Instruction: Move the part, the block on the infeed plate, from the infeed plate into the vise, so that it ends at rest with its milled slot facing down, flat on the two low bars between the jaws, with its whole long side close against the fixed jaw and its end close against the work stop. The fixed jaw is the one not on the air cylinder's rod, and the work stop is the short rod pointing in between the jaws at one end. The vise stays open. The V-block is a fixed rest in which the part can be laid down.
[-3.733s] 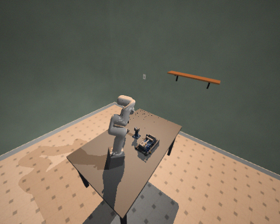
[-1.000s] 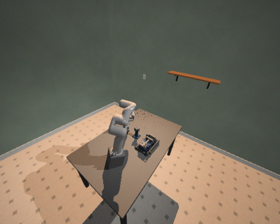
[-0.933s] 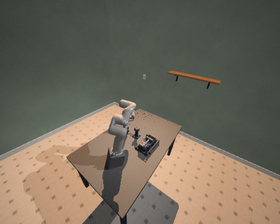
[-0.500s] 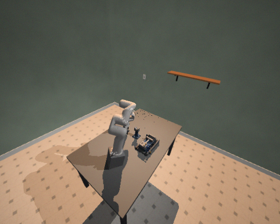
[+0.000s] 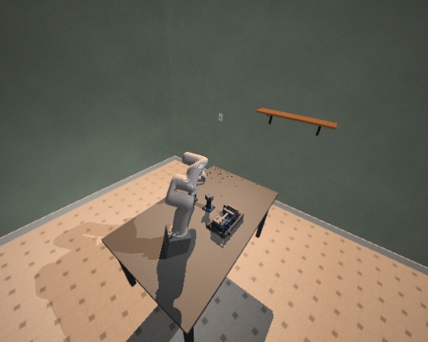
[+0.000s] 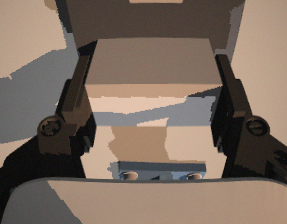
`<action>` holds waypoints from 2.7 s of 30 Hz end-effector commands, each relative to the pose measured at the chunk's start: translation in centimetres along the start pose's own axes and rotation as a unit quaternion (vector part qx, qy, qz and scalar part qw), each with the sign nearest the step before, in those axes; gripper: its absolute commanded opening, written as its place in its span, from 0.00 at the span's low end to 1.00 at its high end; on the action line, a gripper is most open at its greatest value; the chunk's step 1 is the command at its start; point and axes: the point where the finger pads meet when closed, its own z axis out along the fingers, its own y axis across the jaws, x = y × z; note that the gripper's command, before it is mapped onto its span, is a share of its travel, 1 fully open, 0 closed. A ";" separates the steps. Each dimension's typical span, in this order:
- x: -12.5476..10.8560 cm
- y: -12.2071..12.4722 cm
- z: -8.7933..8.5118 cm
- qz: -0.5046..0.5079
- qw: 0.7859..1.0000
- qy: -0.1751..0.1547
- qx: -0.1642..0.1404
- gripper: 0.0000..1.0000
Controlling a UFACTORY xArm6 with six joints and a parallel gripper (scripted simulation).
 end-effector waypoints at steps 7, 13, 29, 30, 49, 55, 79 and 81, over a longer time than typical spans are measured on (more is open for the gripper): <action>0.1 0.1 -0.1 0.000 1.000 0.001 -0.002 0.00; 0.1 0.1 -0.1 0.000 1.000 0.001 -0.002 0.00; 0.1 0.1 -0.2 0.000 1.000 0.001 -0.002 0.00; 0.1 0.1 -0.2 0.000 1.000 0.001 -0.002 0.00; 0.1 0.1 -2.7 0.000 1.000 0.001 -0.002 0.00; 0.1 0.1 -4.1 0.000 1.000 0.001 -0.002 0.00; 0.0 0.0 -12.5 0.000 1.000 0.001 -0.002 0.00; 0.0 0.0 -13.4 0.000 1.000 0.001 -0.002 0.00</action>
